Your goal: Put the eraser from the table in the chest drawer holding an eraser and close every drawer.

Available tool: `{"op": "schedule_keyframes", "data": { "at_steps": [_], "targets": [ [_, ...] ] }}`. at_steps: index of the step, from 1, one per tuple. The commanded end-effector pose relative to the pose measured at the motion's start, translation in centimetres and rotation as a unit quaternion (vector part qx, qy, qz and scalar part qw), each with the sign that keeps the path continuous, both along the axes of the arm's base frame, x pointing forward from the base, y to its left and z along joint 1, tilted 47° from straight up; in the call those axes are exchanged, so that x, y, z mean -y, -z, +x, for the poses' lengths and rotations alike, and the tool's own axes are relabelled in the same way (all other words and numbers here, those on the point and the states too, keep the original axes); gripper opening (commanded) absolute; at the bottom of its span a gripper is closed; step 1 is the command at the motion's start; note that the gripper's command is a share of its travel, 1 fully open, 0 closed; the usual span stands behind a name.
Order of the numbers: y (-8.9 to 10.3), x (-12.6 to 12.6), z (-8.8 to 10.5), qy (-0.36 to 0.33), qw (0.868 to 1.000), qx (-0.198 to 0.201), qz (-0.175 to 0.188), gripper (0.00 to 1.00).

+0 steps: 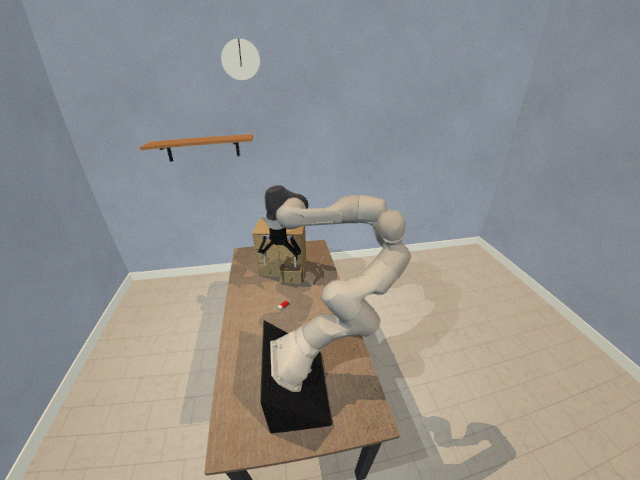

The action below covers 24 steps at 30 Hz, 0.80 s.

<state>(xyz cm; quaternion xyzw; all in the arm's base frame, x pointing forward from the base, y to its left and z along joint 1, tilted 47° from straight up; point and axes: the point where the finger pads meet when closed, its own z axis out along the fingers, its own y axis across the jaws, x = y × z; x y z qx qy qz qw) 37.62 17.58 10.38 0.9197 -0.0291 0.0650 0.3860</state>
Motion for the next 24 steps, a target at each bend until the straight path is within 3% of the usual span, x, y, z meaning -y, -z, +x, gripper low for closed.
{"op": "schedule_keyframes", "data": {
  "at_steps": [1,7,9,15,24],
  "targets": [
    [-0.5,0.5,2.2,-0.007,1.0,-0.009,-0.007,1.0],
    [-1.5,0.7,7.1,-0.007,1.0,-0.009,-0.007,1.0],
    [-1.5,0.7,7.1,-0.007,1.0,-0.009,-0.007,1.0],
    [-2.2,0.9,10.6,-0.007,1.0,-0.009,-0.007,1.0],
    [-2.4,1.0,11.7,-0.008,1.0,-0.008,-0.007,1.0]
  ]
}}
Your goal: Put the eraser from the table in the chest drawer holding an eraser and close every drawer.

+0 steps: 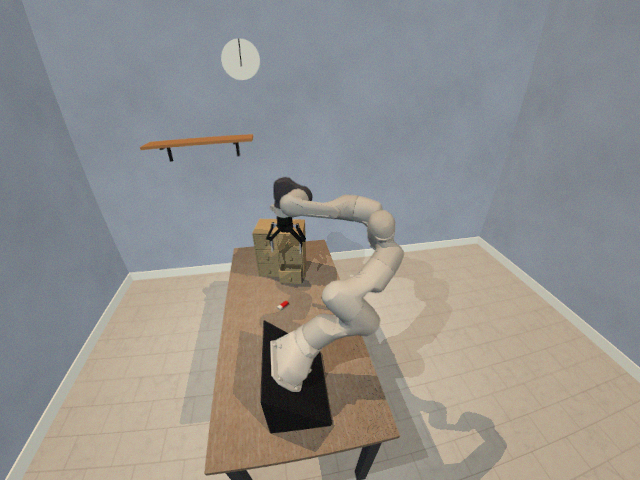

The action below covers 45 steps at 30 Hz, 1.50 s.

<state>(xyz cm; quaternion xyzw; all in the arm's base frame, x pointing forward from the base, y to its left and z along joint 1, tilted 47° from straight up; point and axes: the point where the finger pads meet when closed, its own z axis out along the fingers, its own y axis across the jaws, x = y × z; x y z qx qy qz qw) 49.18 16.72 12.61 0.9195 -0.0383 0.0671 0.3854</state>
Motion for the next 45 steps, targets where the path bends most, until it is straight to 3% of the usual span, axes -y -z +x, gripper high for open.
{"op": "schedule_keyframes", "data": {
  "at_steps": [1,7,17,19,26,45],
  "targets": [
    [-0.1,0.1,0.1,-0.015,1.0,-0.014,-0.008,1.0],
    [0.4,0.8,1.2,-0.022,1.0,0.004,-0.013,1.0],
    [3.5,4.8,7.2,-0.064,0.992,0.105,-0.037,1.0],
    [3.5,4.8,7.2,-0.064,0.992,0.105,-0.037,1.0],
    [5.2,6.9,10.4,-0.086,0.982,0.158,-0.05,1.0],
    [5.5,7.2,11.0,-0.089,0.98,0.168,-0.052,1.0]
  ]
}}
